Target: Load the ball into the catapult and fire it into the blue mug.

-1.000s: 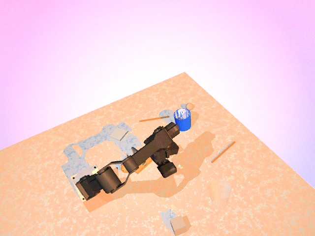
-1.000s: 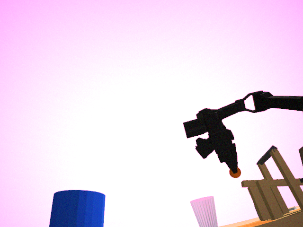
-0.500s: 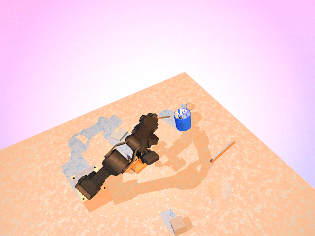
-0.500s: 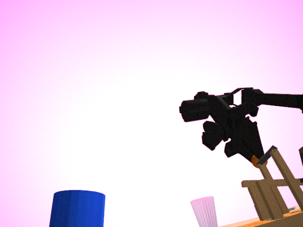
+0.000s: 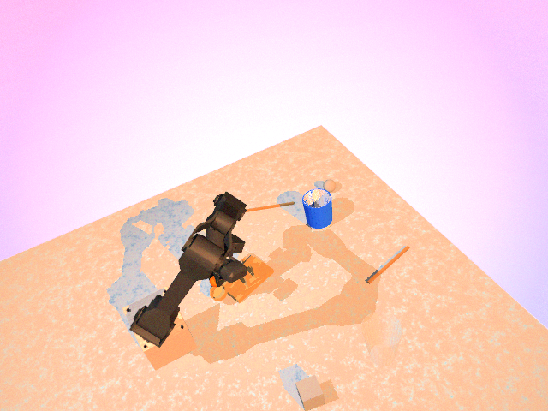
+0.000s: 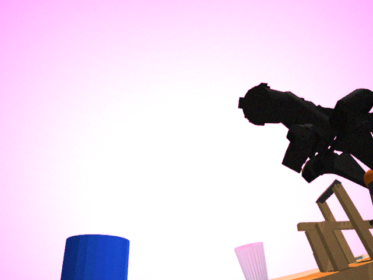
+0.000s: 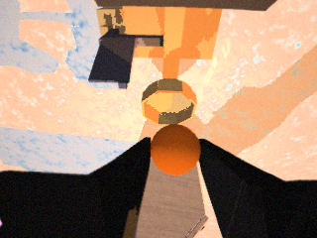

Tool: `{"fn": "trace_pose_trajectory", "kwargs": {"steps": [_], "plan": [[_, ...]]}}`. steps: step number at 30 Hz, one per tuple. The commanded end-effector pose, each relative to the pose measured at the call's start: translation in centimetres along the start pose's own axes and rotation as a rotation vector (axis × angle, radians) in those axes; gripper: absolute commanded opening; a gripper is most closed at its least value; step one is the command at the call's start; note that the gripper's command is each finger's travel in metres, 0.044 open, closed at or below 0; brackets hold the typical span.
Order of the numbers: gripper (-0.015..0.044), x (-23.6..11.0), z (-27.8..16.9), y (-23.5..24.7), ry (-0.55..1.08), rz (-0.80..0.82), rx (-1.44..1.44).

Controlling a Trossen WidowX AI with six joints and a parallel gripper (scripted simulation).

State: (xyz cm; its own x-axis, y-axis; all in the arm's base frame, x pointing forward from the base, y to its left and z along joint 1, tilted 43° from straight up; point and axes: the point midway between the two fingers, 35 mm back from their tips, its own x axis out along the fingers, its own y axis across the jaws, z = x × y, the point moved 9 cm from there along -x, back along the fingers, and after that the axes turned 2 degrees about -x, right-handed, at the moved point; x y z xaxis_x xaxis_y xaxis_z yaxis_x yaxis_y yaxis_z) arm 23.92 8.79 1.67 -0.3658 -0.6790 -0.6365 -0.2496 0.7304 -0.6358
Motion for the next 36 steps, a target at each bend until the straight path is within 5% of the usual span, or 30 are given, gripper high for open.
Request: {"fn": "trace_pose_trajectory", "kwargs": {"steps": [1, 27, 36], "plan": [[0.0000, 0.4, -0.2, 0.5, 0.015, -0.007, 0.000], [0.0000, 2.5, 0.6, 0.4, 0.010, -0.002, 0.010], [0.0236, 2.5, 0.6, 0.4, 0.010, -0.002, 0.010]]}}
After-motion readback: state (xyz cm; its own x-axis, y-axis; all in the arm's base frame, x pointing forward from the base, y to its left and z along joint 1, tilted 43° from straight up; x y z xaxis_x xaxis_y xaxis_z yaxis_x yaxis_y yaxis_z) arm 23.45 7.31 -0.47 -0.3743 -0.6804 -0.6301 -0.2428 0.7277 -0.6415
